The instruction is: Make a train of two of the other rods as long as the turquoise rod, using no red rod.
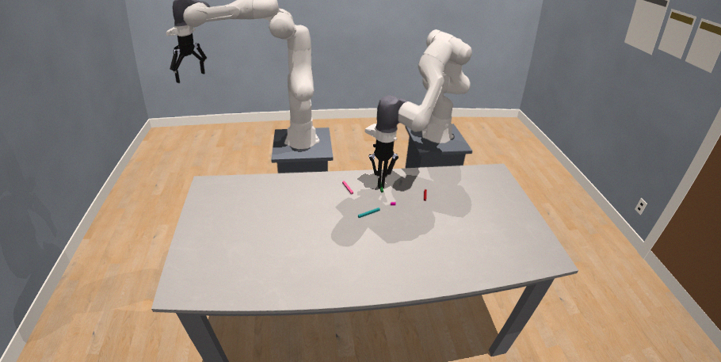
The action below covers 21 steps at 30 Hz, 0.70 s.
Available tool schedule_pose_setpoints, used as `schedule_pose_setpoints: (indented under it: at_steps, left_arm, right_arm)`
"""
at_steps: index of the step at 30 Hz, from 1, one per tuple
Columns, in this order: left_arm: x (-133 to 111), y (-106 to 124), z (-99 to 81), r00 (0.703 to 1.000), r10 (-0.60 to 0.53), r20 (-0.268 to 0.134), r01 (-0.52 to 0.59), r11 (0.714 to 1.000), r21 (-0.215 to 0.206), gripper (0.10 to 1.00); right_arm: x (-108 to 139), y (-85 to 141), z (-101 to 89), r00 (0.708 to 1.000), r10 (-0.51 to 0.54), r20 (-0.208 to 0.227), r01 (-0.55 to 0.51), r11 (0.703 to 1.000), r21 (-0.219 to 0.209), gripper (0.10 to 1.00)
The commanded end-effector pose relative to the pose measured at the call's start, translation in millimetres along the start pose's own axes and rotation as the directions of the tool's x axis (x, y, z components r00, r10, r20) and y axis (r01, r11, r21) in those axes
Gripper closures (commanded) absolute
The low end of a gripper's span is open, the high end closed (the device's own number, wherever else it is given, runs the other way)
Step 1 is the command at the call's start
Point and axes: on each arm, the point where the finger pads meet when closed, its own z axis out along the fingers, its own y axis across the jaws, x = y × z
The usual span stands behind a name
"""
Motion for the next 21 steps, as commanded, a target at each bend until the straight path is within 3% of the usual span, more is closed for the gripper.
schedule_pose_setpoints:
  at_steps: [1,9,19,21]
  left_arm:
    - [0,0,0.7,1.0,-0.001,0.001,0.001,1.0,0.0,0.974]
    - [0,0,-8.9,1.0,-0.001,0.001,0.001,1.0,0.0,0.974]
    - [0,0,-76.5,1.0,-0.001,0.001,0.001,1.0,0.0,0.974]
    - [0,0,-76.5,1.0,-0.001,0.001,0.001,1.0,0.0,0.974]
  right_arm:
    - [2,1,-1.2,1.0,-0.005,-0.005,0.005,1.0,0.001,0.098]
    - [2,1,-1.2,1.0,-0.005,-0.005,0.005,1.0,0.001,0.098]
    - [2,1,-1.2,1.0,-0.005,-0.005,0.005,1.0,0.001,0.098]
    - [2,1,-1.2,1.0,-0.005,-0.005,0.005,1.0,0.001,0.098]
